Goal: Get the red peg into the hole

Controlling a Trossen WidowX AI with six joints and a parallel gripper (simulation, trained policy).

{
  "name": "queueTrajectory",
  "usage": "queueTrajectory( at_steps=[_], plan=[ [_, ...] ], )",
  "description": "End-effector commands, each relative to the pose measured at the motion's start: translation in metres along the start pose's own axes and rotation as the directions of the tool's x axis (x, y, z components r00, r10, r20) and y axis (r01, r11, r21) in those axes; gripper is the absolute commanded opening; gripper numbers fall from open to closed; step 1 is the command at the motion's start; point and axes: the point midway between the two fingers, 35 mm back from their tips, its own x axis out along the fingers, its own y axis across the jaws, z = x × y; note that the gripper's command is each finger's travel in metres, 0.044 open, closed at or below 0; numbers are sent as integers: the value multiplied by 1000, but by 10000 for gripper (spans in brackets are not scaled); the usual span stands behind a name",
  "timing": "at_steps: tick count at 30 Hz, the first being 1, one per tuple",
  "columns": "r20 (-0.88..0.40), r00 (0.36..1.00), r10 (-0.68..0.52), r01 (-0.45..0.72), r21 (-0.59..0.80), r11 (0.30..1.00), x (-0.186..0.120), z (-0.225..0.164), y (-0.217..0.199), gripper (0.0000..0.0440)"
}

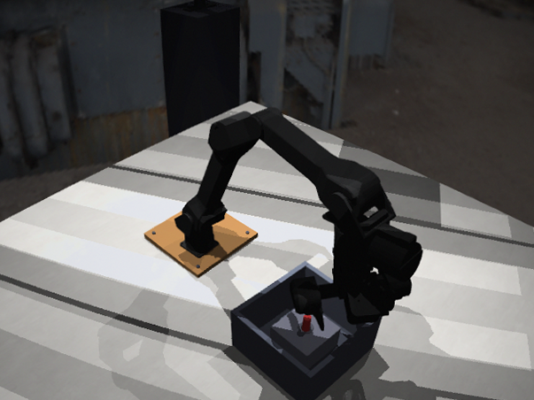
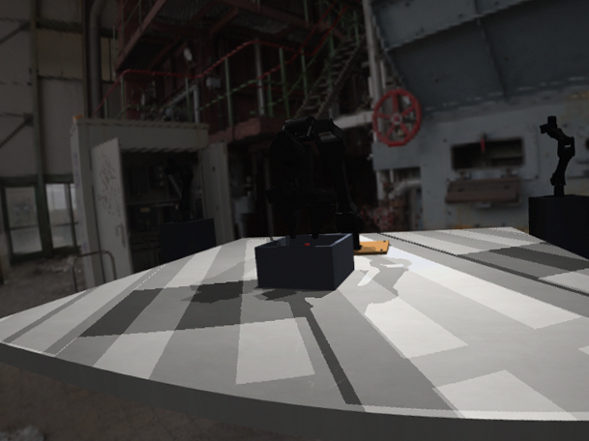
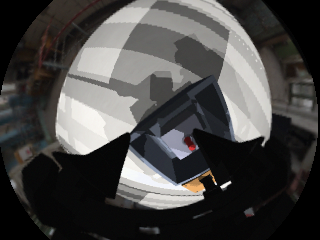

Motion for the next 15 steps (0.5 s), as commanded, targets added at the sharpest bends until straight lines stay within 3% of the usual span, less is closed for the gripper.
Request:
queueTrajectory(
  at_steps=[1,15],
  plan=[
    [-14,1000,3,-3,11,1000,-4,3,7,440],
    [-82,996,-20,24,54,998,-26,7,28,440]
  ],
)
